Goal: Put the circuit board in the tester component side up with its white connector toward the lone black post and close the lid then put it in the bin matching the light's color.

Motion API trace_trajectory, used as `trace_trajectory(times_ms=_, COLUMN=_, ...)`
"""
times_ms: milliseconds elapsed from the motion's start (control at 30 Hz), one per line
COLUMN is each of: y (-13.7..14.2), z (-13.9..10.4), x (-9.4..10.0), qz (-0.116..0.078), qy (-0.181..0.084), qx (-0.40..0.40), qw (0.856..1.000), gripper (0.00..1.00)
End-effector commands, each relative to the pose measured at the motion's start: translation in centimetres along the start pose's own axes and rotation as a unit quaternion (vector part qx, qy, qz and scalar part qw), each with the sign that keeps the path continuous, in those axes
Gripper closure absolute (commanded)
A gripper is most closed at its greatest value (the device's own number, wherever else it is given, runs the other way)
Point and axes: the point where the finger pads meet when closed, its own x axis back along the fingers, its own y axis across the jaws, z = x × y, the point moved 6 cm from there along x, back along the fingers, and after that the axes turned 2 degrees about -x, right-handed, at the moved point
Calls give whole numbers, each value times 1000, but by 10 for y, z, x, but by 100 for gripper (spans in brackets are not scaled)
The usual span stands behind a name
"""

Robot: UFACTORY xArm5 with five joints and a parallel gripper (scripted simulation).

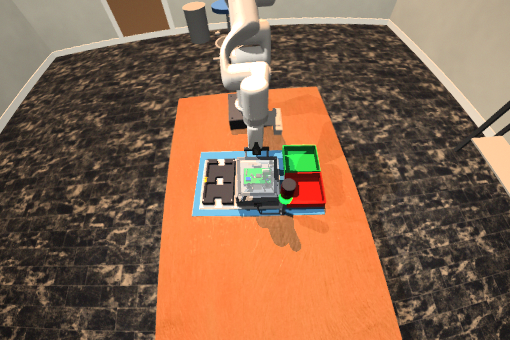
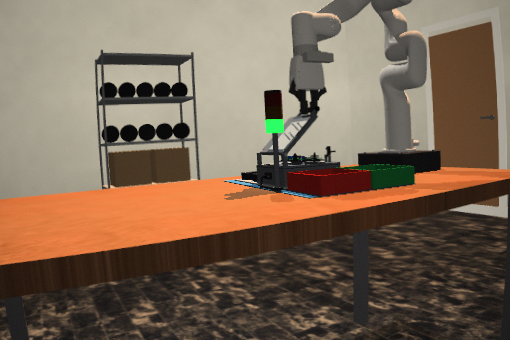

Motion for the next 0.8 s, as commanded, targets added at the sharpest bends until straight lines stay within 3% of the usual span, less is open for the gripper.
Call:
trace_trajectory(times_ms=0, y=1, z=0, x=1, qz=-2, qy=0, qx=0, qw=1000, gripper=72)
trace_trajectory(times_ms=400, y=1, z=0, x=0, qz=-2, qy=0, qx=0, qw=1000, gripper=72)
trace_trajectory(times_ms=433, y=1, z=0, x=0, qz=-2, qy=0, qx=0, qw=1000, gripper=100)
trace_trajectory(times_ms=767, y=1, z=0, x=0, qz=-2, qy=0, qx=0, qw=1000, gripper=100)
